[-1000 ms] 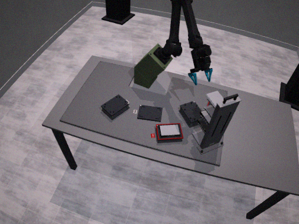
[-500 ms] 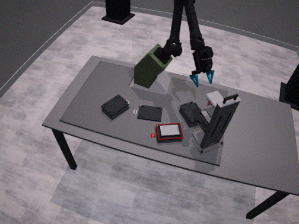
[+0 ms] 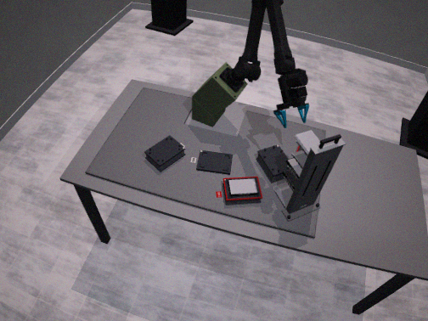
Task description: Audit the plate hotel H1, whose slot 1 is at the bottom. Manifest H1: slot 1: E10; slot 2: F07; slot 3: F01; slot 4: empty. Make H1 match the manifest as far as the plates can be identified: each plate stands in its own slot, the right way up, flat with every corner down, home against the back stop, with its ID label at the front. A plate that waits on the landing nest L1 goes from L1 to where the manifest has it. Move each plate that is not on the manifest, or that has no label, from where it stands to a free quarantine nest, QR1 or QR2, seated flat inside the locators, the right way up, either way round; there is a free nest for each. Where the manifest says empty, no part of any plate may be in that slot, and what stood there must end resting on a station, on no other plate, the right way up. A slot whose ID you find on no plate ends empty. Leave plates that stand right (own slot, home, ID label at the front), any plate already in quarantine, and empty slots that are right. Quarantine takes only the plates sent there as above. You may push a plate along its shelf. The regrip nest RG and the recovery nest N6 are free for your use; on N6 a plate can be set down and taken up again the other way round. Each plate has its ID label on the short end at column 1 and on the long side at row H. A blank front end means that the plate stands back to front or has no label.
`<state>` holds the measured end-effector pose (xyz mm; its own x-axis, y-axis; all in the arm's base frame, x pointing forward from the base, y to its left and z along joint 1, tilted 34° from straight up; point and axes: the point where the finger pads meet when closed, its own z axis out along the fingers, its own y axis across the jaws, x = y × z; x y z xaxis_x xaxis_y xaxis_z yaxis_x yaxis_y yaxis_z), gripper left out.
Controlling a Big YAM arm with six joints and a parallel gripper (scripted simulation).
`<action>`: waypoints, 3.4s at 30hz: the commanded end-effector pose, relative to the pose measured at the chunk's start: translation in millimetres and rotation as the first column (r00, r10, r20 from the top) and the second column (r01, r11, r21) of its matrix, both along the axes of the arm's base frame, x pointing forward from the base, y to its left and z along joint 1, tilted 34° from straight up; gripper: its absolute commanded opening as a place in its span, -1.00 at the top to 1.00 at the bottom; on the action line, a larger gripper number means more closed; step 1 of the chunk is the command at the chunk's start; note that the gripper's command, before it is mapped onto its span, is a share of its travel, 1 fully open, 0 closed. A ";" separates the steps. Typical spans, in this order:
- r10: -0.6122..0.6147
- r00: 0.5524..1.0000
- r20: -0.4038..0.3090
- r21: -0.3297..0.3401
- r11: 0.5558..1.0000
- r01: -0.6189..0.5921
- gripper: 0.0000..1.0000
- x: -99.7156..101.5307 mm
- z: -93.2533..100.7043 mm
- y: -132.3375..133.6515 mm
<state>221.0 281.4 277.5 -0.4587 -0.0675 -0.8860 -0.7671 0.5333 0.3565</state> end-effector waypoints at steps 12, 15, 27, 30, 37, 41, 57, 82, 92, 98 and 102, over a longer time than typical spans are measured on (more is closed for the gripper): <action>-0.005 0.999 0.052 0.067 0.998 0.002 -1.00 18.0 50.6 19.6; -0.005 0.999 0.052 0.067 0.998 0.002 -1.00 20.6 52.2 22.2; -0.005 0.999 0.052 0.067 0.998 0.002 -1.00 29.2 57.5 31.0; -0.006 0.999 0.052 0.067 0.998 0.002 -1.00 32.1 59.1 33.4; -0.007 0.999 0.052 0.067 0.998 0.003 -1.00 36.7 61.8 37.6; -0.005 0.999 0.051 0.066 0.998 0.002 -1.00 39.8 64.0 41.4; -0.007 0.999 0.040 0.042 0.999 0.005 -1.00 46.6 55.8 44.4; -0.007 0.999 0.040 0.042 0.999 0.005 -0.72 46.6 55.8 44.4; -0.014 0.999 0.051 0.067 0.998 0.010 -0.72 52.7 71.6 47.3; -0.015 0.999 0.052 0.066 0.998 0.012 -0.72 53.4 71.9 46.6; -0.015 0.999 0.052 0.066 0.998 0.012 -0.72 53.4 71.9 46.6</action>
